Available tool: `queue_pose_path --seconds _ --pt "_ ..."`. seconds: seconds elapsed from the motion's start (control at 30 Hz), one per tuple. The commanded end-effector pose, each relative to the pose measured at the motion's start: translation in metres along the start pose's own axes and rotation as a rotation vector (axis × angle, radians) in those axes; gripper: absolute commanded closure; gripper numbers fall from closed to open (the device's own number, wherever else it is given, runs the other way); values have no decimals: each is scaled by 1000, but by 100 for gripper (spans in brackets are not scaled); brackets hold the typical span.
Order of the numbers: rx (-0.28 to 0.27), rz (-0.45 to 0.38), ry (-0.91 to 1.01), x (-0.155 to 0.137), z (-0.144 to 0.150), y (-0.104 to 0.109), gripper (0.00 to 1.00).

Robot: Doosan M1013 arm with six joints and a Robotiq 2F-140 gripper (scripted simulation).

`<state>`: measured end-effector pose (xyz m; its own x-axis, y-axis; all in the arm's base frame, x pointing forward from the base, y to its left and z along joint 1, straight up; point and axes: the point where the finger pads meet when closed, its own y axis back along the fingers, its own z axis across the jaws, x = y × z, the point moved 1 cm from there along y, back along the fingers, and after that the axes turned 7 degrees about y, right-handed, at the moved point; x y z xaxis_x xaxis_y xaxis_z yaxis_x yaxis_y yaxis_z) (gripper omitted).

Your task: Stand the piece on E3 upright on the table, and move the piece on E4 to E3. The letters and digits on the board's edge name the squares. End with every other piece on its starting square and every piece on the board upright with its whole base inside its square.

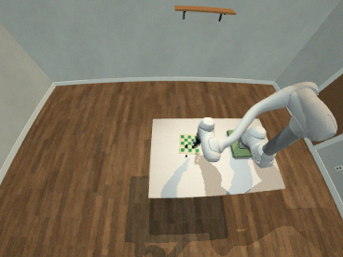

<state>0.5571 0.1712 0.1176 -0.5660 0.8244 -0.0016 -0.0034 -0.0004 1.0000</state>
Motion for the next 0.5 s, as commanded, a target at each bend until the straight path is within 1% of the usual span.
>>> queue_pose_path --seconds 0.0,0.23,0.47 --pt "0 0 17 0 0 0 100" --pt "0 0 183 -1 1 0 100" --pt "0 0 491 -2 3 0 100"
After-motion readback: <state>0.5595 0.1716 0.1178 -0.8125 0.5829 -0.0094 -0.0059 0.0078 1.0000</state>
